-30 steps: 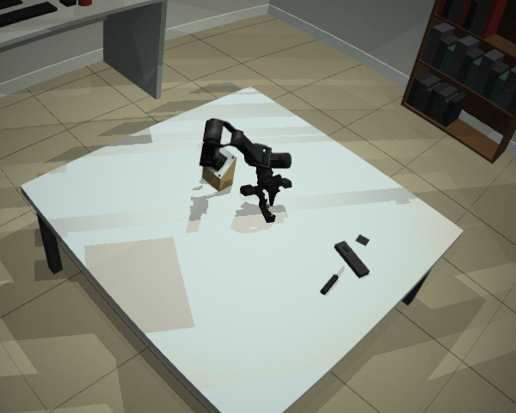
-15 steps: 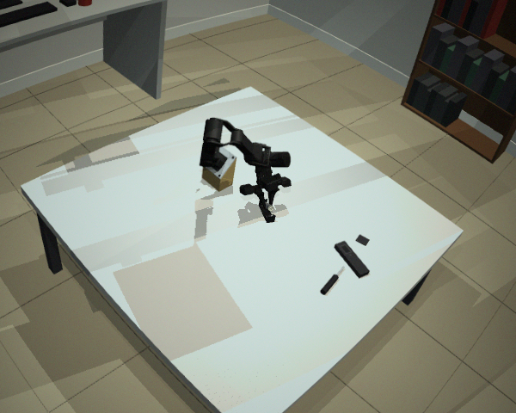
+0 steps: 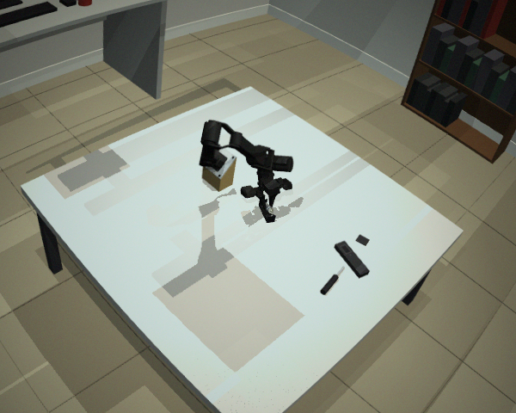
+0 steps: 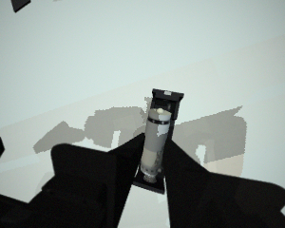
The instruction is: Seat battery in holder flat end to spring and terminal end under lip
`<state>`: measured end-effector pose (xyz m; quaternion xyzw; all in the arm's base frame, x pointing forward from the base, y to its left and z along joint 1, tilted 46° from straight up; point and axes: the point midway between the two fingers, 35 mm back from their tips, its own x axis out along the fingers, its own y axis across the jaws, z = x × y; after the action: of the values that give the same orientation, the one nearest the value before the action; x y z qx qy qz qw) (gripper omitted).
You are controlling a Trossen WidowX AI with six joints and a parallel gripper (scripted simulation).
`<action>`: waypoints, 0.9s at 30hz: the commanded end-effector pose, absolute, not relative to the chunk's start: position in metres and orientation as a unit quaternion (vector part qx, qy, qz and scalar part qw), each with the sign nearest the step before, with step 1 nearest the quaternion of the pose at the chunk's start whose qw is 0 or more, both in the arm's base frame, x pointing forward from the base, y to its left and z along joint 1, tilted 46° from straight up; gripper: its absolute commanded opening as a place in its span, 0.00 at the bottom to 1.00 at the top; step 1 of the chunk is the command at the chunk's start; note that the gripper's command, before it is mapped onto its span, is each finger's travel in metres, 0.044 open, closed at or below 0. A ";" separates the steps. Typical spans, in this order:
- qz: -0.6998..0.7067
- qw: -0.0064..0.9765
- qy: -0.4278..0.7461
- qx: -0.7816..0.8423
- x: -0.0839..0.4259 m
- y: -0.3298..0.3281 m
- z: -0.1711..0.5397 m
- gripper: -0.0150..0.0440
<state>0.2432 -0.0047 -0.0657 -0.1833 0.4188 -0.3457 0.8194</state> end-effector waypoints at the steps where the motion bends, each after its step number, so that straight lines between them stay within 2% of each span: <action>1: -0.345 0.812 0.440 -0.168 0.244 -0.004 -0.070 0.37; 27: -0.375 0.758 0.519 -0.122 0.249 -0.011 -0.068 0.37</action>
<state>0.2519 -0.0100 -0.0663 -0.1325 0.5020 -0.3733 0.7688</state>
